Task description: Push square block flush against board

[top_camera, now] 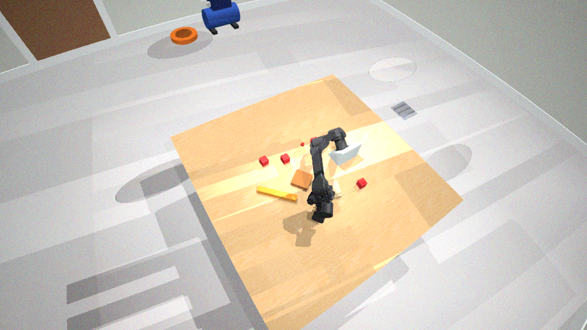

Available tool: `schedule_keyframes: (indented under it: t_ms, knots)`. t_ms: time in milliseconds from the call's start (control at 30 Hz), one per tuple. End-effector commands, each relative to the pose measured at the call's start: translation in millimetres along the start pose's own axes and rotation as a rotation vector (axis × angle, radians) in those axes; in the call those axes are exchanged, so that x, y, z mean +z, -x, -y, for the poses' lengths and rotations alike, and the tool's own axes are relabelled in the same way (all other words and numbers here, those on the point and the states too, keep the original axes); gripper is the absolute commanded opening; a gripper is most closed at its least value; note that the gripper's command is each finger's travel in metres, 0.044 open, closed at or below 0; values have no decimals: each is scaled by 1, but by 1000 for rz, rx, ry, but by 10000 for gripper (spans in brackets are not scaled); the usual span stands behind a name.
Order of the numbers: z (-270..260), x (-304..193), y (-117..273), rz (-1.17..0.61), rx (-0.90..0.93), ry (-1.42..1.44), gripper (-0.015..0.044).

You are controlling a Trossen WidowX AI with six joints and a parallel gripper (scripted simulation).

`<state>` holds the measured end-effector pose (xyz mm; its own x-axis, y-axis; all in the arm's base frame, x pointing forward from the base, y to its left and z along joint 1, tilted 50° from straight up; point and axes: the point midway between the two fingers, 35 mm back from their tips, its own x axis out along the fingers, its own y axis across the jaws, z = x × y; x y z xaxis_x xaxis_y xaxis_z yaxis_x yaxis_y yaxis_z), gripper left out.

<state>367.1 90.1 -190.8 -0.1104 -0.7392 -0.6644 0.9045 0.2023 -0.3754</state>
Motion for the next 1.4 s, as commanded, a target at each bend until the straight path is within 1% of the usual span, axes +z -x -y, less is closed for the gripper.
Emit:
schedule_keyframes:
  t_ms: [0, 1367]
  knots:
    - [0, -5, -2, -4, -6, 0, 0]
    - [2, -37, -3, -4, -5, 4, 0]
